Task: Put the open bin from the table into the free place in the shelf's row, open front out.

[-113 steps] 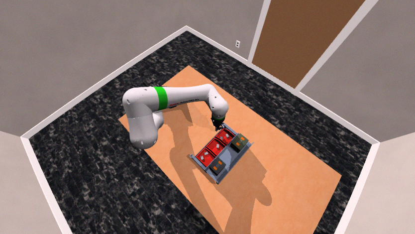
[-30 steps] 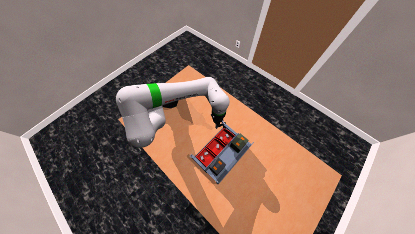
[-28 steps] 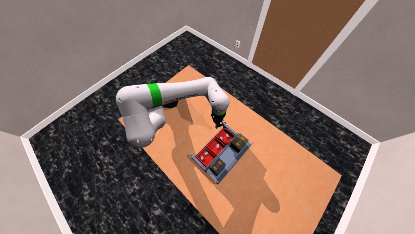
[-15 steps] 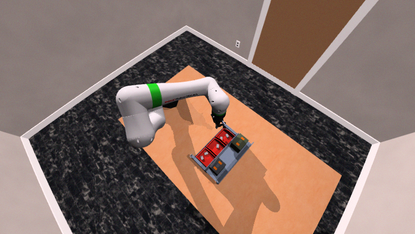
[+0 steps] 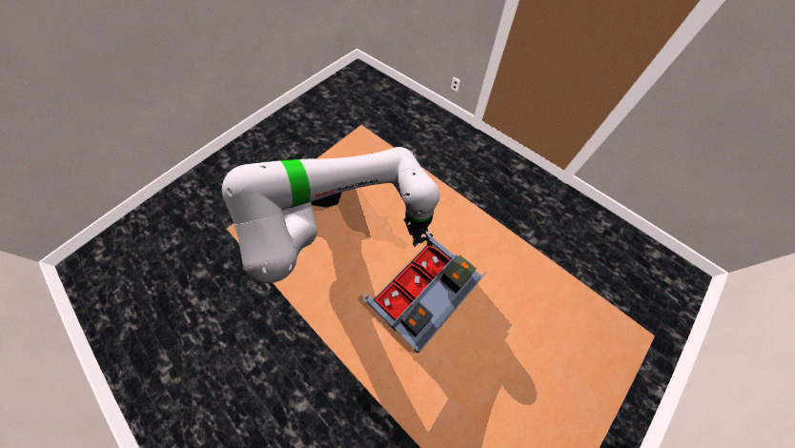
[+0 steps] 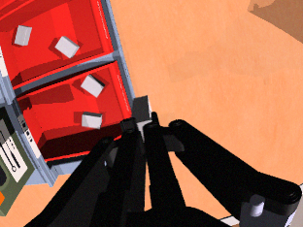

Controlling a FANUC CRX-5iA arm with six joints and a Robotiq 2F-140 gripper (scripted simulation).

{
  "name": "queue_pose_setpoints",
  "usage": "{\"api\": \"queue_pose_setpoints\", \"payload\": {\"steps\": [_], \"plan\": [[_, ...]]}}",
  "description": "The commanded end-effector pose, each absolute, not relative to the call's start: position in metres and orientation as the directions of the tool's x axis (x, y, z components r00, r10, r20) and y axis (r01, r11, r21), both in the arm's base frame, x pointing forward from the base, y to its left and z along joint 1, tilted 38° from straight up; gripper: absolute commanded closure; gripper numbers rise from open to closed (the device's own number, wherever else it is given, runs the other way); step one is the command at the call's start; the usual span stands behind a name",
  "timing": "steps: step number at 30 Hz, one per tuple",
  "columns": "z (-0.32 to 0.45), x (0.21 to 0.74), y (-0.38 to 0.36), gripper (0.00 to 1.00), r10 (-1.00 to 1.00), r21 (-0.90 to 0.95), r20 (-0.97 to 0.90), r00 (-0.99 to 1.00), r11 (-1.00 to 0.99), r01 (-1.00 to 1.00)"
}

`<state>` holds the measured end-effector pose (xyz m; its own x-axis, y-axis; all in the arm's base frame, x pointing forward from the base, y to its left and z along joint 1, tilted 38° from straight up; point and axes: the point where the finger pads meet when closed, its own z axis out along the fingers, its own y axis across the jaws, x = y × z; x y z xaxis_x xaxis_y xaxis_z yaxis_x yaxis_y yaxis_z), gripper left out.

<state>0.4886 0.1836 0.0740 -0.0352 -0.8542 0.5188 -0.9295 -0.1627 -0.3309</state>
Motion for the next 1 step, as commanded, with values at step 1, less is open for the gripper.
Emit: {"api": "queue_pose_setpoints", "payload": {"steps": [1], "plan": [[0.0742,0.4886,0.1838,1.0,-0.854,-0.331,0.519,-0.035,-0.163,-0.929]]}}
